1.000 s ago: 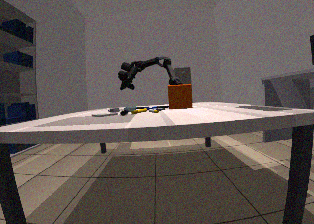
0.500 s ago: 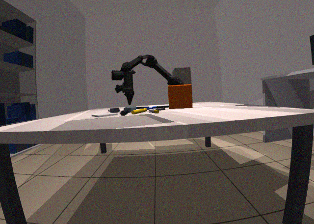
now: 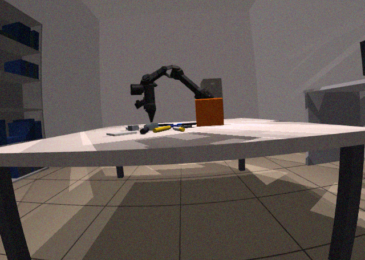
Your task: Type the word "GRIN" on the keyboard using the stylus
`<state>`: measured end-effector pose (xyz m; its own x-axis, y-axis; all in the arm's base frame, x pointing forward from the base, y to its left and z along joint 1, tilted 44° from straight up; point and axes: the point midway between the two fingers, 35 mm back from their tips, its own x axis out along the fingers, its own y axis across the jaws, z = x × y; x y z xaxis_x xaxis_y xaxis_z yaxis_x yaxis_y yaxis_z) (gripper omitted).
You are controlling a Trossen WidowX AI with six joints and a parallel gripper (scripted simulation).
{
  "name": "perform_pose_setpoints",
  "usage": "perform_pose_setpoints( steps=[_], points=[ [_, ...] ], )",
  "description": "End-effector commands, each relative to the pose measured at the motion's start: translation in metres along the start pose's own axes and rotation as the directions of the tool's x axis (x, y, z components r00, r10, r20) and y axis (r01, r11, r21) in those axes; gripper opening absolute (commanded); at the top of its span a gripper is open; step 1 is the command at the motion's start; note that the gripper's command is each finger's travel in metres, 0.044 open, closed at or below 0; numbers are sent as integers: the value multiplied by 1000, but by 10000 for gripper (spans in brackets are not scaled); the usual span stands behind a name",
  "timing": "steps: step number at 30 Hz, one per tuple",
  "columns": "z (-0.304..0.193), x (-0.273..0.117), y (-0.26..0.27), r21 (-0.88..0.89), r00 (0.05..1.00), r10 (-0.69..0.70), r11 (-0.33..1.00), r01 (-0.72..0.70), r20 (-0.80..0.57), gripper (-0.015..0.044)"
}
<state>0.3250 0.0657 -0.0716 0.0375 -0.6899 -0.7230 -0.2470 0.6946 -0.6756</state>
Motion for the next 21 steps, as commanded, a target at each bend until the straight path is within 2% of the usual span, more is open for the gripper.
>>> perform_pose_setpoints(
  steps=[1,13,18,21],
  points=[
    [1,-1,-31,15,1000,-4,1000,4,8,0],
    [1,-1,-34,15,1000,-4,1000,4,8,0],
    [0,-1,-99,15,1000,-8,1000,8,7,0],
    [0,-1,-102,15,1000,-8,1000,8,7,0]
  ],
)
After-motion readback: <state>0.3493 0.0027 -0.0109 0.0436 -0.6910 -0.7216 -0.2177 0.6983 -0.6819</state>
